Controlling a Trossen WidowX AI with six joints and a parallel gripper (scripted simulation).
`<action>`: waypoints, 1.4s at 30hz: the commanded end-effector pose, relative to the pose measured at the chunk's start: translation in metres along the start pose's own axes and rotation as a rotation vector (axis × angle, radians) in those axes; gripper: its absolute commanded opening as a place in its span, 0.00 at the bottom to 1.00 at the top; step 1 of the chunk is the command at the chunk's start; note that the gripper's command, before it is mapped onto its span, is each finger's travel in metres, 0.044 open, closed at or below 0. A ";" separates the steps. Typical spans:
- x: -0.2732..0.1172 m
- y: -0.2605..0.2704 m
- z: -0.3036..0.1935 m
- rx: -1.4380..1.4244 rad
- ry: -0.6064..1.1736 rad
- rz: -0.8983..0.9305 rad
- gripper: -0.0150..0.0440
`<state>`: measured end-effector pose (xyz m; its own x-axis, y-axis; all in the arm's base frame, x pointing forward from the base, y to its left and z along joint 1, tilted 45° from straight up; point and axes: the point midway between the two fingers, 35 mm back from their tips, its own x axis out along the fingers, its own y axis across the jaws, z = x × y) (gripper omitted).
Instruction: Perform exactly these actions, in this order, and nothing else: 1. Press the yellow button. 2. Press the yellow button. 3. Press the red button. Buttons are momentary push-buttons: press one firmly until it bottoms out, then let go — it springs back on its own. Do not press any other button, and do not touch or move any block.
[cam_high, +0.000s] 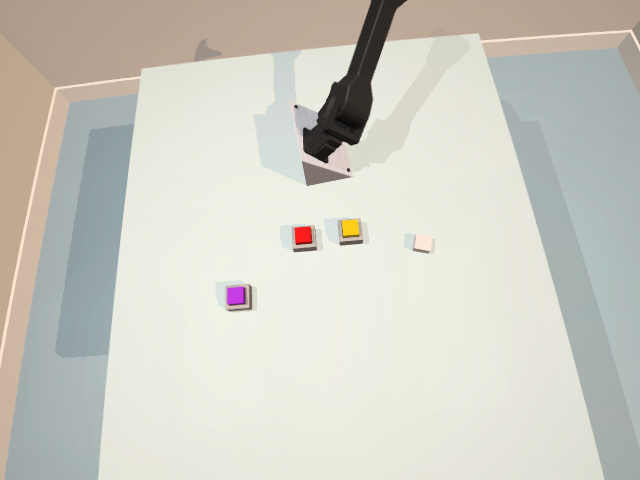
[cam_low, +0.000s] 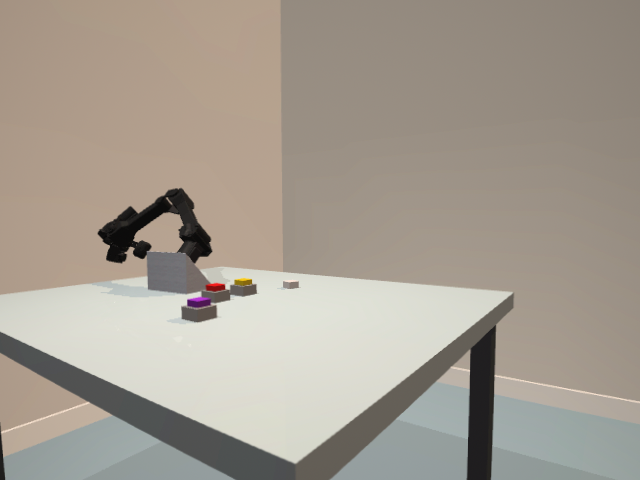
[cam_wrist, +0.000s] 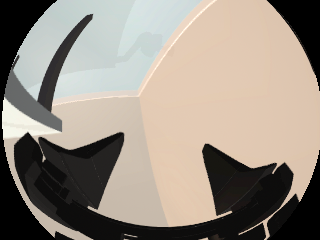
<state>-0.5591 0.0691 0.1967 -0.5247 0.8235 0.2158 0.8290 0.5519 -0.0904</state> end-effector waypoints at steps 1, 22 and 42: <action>-0.003 -0.004 0.000 -0.017 -0.003 -0.014 0.93; -0.396 -0.145 -0.016 -1.297 0.469 -1.220 0.93; -0.719 0.087 -0.019 -1.678 2.242 -1.899 0.93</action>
<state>-0.1599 -0.4848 0.0652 -0.4266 -0.6069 -0.6706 0.2644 -0.7928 0.5492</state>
